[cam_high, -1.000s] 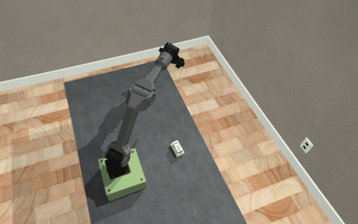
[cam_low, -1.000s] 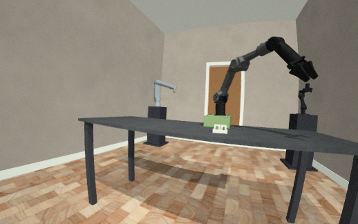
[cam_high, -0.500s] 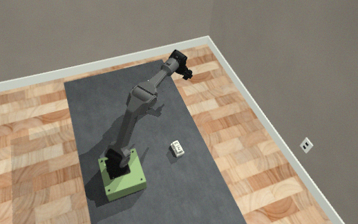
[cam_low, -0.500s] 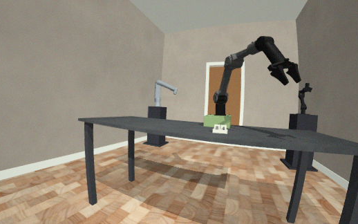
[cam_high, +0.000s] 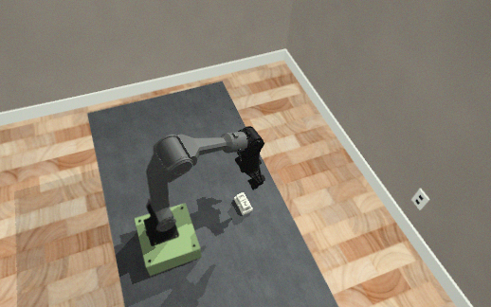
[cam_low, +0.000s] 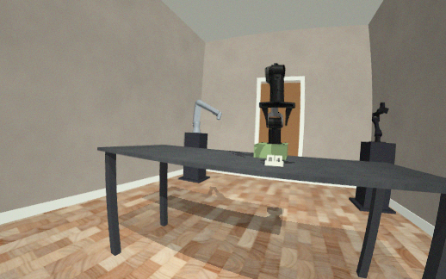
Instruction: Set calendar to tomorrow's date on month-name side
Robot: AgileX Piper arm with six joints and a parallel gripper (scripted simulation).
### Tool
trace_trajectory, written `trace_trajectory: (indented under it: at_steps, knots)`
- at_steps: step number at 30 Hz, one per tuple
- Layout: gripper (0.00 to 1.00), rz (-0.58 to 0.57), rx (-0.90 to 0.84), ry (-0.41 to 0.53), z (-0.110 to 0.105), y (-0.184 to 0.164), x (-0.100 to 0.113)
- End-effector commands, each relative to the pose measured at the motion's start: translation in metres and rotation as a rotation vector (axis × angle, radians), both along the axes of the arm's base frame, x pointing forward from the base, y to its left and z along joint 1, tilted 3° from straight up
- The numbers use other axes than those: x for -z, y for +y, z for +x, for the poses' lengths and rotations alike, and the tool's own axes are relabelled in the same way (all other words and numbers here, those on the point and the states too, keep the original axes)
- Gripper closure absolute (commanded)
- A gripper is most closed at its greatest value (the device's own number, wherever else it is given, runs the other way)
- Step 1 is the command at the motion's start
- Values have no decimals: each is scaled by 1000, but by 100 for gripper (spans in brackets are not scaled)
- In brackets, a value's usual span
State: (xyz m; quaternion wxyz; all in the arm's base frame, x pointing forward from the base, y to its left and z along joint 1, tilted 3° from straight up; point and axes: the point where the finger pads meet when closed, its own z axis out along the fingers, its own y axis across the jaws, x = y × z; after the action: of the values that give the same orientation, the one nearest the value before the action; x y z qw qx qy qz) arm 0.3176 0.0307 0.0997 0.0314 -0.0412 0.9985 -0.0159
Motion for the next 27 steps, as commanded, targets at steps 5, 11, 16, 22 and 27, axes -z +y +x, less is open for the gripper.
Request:
trace_trajectory:
  at_steps: [5, 11, 16, 22, 27]
  knots:
    - [0, -17, 30, 26, -19, -18, 4]
    - [0, -17, 30, 27, -20, -18, 4]
    - [0, -17, 30, 27, -20, -18, 4]
    - [0, -20, -22, 33, -20, -18, 7]
    - [0, -25, -121, 35, -19, -18, 11]
